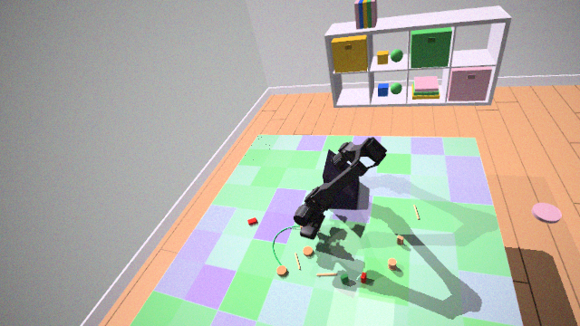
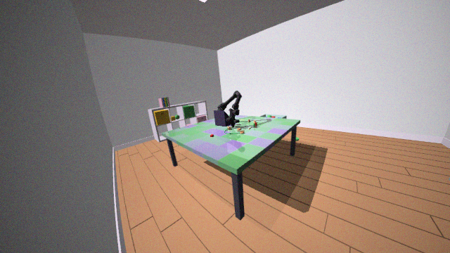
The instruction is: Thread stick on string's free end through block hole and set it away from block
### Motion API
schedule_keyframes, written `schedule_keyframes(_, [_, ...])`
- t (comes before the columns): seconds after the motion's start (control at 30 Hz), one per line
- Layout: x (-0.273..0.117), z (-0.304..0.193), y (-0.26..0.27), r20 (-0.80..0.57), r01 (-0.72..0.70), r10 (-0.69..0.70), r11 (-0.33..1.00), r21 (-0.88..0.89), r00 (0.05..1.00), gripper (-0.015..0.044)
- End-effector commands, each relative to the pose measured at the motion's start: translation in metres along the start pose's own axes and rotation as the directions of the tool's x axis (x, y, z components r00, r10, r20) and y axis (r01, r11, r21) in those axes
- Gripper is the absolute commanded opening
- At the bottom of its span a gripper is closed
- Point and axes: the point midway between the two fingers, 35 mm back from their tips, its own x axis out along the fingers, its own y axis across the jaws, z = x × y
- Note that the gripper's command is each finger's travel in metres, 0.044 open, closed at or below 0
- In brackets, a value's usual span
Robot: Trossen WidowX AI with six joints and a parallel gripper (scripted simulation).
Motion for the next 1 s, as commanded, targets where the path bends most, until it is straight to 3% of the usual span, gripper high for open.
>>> schedule_keyframes(0.0, [0.0,-0.006,0.0,-0.004,0.0,0.0,1.0,0.005,1.0,0.0])
schedule_keyframes(0.97, [-0.002,-0.038,0.003,-0.007,0.001,-0.001,0.999,-0.032,1.0,0.0])
